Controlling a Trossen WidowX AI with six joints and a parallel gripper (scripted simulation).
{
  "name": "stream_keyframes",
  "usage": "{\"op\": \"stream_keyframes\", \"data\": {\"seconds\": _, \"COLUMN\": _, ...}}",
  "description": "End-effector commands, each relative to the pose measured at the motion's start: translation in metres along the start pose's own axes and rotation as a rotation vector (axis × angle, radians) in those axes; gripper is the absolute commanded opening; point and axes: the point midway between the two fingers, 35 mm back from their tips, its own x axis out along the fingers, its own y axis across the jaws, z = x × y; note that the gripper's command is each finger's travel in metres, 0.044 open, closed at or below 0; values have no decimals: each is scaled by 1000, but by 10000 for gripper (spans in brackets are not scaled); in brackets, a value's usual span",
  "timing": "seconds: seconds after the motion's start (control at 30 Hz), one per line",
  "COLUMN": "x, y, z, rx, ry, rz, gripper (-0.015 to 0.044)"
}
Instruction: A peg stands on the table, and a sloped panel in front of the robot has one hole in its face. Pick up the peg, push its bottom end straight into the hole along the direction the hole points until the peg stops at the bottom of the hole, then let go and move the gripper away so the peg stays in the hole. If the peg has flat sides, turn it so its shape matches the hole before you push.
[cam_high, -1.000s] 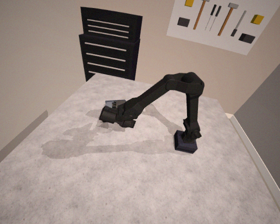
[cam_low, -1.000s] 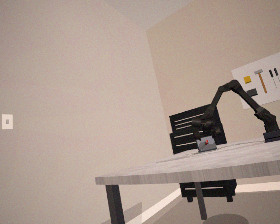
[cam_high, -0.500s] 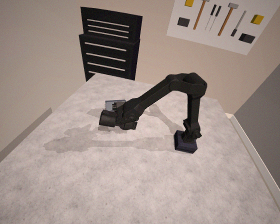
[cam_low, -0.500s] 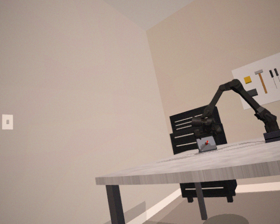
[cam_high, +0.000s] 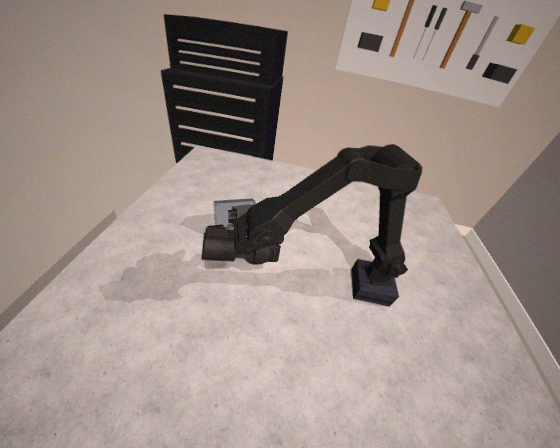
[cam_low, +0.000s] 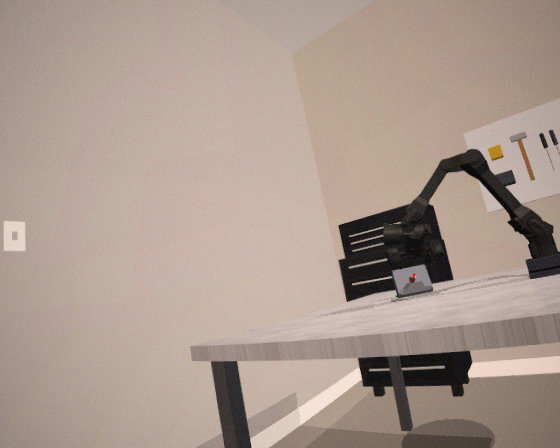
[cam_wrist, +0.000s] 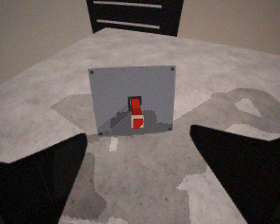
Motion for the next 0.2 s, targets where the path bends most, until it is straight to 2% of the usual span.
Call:
{"op": "stream_keyframes", "data": {"seconds": 0.0, "x": -4, "y": 0, "z": 2, "rx": 6, "ry": -4, "rz": -1, "gripper": 440}}
{"op": "stream_keyframes", "data": {"seconds": 0.17, "x": -11, "y": 0, "z": 3, "rx": 5, "ry": -4, "rz": -1, "gripper": 440}}
